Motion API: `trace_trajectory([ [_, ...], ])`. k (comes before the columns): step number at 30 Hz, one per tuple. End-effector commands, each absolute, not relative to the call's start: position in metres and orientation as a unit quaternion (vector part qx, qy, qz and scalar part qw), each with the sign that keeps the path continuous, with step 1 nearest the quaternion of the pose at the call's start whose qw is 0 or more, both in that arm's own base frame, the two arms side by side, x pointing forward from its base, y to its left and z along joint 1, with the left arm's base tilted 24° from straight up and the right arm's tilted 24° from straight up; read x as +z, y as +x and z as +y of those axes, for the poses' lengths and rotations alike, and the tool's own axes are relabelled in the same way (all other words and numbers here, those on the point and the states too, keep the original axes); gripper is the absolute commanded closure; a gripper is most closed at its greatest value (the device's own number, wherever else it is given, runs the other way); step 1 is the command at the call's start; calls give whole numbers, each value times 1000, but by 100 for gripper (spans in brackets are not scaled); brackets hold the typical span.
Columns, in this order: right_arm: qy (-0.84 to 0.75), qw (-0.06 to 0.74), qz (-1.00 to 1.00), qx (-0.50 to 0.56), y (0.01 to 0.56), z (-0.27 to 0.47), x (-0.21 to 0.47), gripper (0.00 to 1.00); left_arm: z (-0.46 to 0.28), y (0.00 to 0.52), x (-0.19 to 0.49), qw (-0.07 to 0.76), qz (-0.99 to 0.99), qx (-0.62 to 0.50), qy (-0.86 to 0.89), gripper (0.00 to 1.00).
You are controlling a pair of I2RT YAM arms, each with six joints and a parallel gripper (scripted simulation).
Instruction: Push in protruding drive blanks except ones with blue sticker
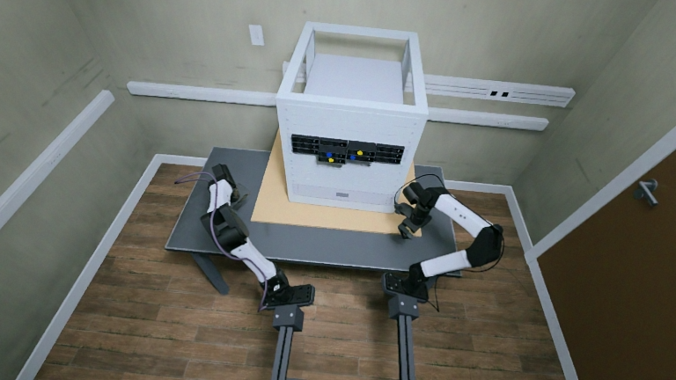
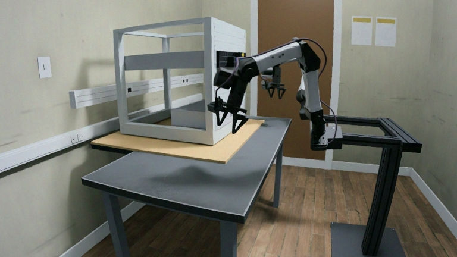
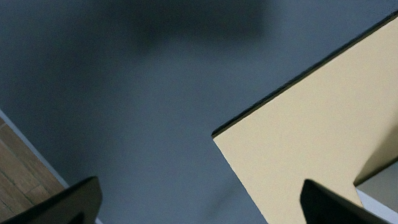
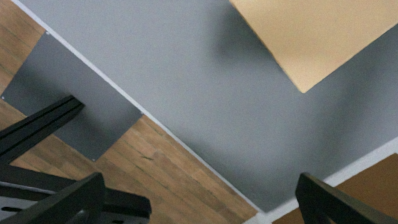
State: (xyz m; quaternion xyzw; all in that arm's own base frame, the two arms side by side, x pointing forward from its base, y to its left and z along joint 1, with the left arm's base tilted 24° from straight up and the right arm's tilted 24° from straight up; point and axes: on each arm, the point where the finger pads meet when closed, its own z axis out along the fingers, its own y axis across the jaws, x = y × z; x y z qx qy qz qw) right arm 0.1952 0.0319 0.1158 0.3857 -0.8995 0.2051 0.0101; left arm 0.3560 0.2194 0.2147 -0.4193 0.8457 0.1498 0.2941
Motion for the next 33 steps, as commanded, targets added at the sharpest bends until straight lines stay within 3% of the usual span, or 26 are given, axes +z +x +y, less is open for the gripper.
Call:
trace_trajectory([
  [1, 386, 3, -900, 204, 197, 34, 118, 0, 219, 357, 221, 303, 843, 150, -418, 0],
  [22, 378, -11, -905, 196, 195, 39, 123, 0, 213, 359, 228, 321, 844, 147, -404, 0],
  [33, 335, -202, -903, 177, 200, 79, 177, 0, 172, 352, 250, 391, 848, 144, -329, 0],
])
